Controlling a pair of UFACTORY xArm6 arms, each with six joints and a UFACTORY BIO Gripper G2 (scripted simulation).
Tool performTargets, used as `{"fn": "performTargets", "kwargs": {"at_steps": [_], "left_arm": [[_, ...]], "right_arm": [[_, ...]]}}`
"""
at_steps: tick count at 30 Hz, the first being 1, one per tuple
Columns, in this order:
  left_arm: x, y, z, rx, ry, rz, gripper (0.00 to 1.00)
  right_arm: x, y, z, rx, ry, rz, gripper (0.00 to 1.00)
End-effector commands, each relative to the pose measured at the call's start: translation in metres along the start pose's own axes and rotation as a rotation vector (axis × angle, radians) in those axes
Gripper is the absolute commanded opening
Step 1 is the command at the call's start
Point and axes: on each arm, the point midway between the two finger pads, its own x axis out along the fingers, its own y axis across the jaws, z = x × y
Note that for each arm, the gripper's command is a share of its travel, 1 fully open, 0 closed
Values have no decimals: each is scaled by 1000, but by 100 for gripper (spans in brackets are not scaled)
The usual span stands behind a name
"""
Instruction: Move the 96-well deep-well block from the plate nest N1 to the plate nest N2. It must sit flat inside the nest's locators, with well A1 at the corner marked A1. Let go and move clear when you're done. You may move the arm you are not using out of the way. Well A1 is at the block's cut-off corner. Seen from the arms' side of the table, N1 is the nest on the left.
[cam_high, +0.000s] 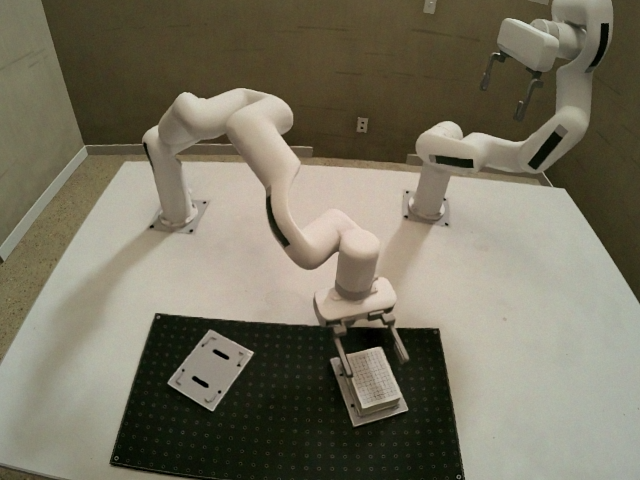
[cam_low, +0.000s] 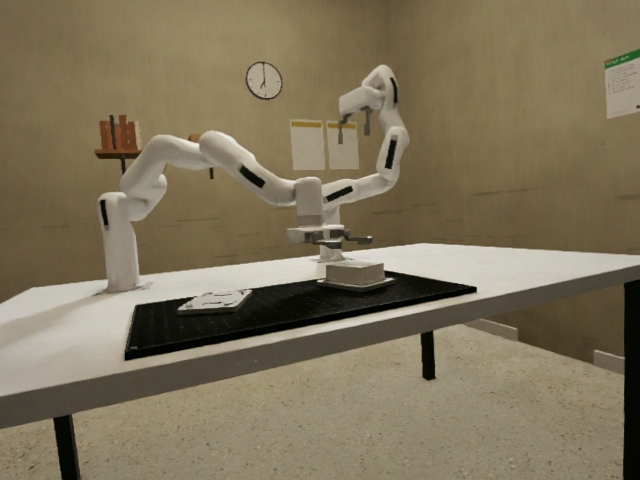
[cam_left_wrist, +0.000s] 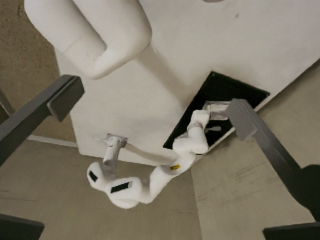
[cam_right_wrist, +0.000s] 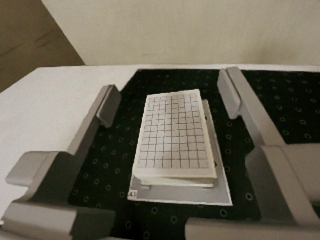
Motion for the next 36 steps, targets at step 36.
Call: {"fn": "performTargets", "kwargs": {"at_steps": [36], "left_arm": [[0, 0, 0, 0, 0, -1, 100]], "right_arm": [[1, 1, -54, 2, -3, 0, 37]]}}
